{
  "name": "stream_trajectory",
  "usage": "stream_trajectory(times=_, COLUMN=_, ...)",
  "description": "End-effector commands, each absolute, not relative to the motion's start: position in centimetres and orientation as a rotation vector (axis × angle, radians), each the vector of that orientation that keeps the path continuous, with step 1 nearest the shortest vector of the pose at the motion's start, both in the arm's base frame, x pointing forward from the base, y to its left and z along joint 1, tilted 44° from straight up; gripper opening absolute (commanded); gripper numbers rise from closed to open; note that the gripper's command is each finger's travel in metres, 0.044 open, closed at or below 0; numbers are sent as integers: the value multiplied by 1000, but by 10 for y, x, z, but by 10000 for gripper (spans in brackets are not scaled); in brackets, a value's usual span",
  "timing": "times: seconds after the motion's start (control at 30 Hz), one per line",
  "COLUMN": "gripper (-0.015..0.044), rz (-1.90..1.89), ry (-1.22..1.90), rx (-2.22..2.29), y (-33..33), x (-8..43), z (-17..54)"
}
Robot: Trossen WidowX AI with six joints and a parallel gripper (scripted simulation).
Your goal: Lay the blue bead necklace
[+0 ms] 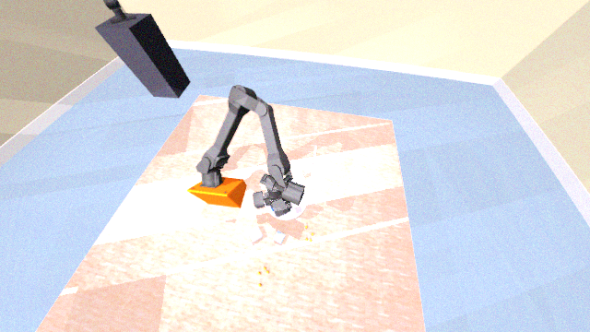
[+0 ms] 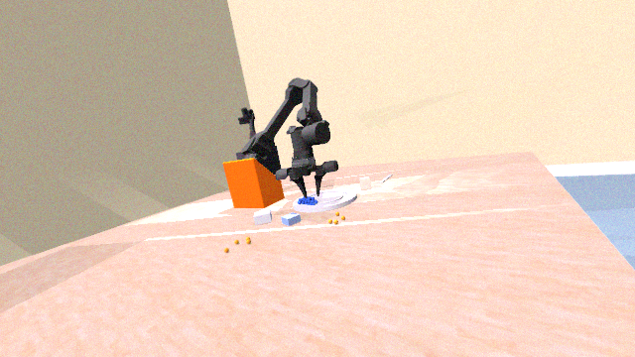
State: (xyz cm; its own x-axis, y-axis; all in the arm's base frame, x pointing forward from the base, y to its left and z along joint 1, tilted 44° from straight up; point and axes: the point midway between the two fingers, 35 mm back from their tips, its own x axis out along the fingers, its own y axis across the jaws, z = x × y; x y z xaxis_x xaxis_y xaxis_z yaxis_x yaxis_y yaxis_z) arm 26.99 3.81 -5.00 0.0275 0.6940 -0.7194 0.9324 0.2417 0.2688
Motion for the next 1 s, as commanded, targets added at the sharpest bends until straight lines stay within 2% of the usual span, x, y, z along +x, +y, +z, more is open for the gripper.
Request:
stream_trajectory(times=0.0, gripper=289, rz=-385, ry=1729, rx=1510, y=38, x=269, z=-50)
stream_trajectory(times=0.2, gripper=440, rz=-384, ry=1719, rx=1518, y=35, x=271, z=-48)
stream_trajectory(times=0.97, gripper=440, rz=-390, ry=1733, rx=1518, y=30, x=271, z=-42)
